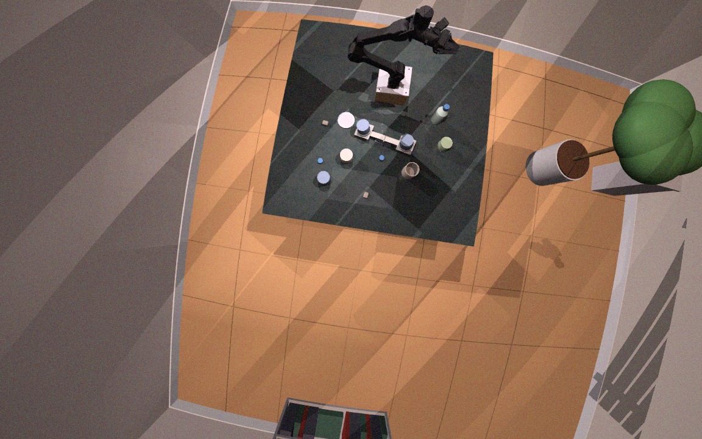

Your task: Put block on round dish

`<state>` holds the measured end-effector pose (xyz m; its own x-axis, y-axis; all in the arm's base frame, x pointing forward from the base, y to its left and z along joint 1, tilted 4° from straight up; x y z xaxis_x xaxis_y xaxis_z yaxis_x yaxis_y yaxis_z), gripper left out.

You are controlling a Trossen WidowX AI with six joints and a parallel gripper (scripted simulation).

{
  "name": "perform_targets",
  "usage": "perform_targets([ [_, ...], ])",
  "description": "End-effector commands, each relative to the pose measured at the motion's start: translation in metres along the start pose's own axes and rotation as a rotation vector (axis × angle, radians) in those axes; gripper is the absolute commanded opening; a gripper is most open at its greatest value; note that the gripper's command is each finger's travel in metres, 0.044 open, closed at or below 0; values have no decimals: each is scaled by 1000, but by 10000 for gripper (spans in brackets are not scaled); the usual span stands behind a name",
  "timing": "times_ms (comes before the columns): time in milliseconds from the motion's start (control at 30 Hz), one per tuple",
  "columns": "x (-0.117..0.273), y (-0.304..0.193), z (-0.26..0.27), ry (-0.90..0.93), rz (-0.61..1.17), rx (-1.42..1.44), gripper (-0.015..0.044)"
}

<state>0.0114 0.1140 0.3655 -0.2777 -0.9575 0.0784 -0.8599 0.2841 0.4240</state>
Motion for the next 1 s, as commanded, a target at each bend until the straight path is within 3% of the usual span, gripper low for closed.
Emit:
perform_targets([
  [0, -8, -8, 6, 20, 89, -72, 440],
  [467, -25, -44, 23, -1, 423, -395, 440],
  [967, -31, -86, 39, -142, 778, -737, 440],
])
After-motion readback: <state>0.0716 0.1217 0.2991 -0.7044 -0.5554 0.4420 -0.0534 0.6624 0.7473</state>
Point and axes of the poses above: the point midway between the two fingers, 35 mm back from their tips, its own x axis back along the fingers, its own z axis across the jaws, y = z × x, the point moved 10 cm from there along x, back along the fingers, and after that the axes turned 8 degrees about x, right-handed, at the moved point
